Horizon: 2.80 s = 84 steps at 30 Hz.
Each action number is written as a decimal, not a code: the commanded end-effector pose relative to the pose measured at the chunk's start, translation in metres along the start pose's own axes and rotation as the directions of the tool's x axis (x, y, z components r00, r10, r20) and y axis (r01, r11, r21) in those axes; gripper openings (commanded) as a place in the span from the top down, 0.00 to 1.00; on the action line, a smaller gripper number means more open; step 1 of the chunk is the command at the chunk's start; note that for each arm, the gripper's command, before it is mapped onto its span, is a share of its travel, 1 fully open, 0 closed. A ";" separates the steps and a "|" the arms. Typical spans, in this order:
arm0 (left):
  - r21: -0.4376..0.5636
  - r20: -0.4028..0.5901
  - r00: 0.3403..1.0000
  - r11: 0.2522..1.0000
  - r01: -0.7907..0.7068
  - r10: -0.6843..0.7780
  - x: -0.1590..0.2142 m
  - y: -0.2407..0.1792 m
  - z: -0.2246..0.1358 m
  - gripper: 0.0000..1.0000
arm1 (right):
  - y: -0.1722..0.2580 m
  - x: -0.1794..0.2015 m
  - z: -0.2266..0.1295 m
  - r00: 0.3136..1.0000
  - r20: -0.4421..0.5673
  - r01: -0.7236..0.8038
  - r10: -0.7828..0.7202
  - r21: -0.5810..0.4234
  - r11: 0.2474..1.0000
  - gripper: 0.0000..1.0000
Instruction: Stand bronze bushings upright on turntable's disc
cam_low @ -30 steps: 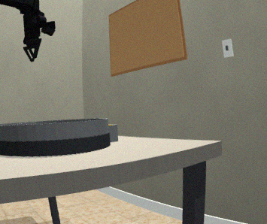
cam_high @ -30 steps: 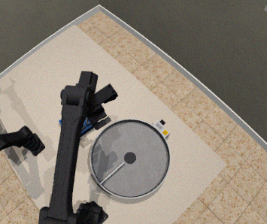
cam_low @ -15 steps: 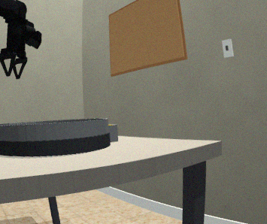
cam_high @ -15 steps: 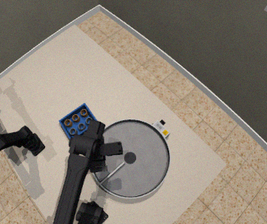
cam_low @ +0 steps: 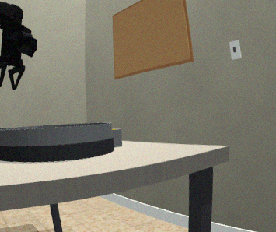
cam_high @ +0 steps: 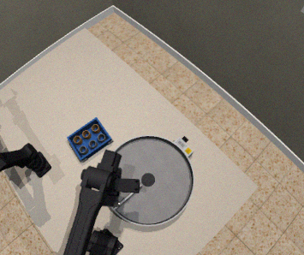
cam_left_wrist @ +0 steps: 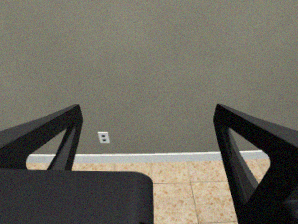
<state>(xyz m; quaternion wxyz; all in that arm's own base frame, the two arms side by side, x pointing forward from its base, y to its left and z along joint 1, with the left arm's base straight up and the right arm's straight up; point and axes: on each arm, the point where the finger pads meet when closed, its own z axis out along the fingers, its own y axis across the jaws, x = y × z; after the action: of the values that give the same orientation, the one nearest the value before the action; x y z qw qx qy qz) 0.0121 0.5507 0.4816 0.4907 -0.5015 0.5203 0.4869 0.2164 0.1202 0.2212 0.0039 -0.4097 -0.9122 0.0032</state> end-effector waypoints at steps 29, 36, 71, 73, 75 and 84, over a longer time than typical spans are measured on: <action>-0.008 0.044 0.999 1.000 0.015 -0.014 -0.019 0.004 -0.007 0.00 | 0.013 -0.002 -0.017 1.000 0.016 -0.007 0.008 -0.054 0.998 0.89; -0.008 0.044 0.999 1.000 0.015 -0.014 -0.019 0.004 -0.007 0.00 | 0.013 -0.002 -0.017 1.000 0.016 -0.007 0.008 -0.054 0.998 0.89; -0.008 0.044 0.999 1.000 0.015 -0.014 -0.019 0.004 -0.007 0.00 | 0.089 0.053 -0.024 0.837 0.045 0.546 -0.545 -0.061 0.835 0.89; -0.008 0.044 0.999 1.000 0.015 -0.014 -0.019 0.004 -0.007 0.00 | 0.097 0.059 -0.024 0.802 0.047 0.598 -0.596 -0.059 0.799 0.89; -0.008 0.044 0.999 1.000 0.015 -0.014 -0.019 0.004 -0.007 0.00 | 0.104 0.065 -0.024 0.764 0.050 0.645 -0.643 -0.057 0.762 0.89; -0.008 0.044 0.999 1.000 0.015 -0.014 -0.019 0.004 -0.007 0.00 | 0.132 0.087 -0.024 0.591 0.059 0.807 -0.805 -0.047 0.589 0.89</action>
<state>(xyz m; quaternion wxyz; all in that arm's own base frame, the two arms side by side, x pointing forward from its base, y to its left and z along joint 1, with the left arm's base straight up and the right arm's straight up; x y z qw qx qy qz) 0.0121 0.5507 0.4816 0.4907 -0.5016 0.5202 0.4868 0.2426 0.2459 0.2216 0.0015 -0.0176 -0.9998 0.0019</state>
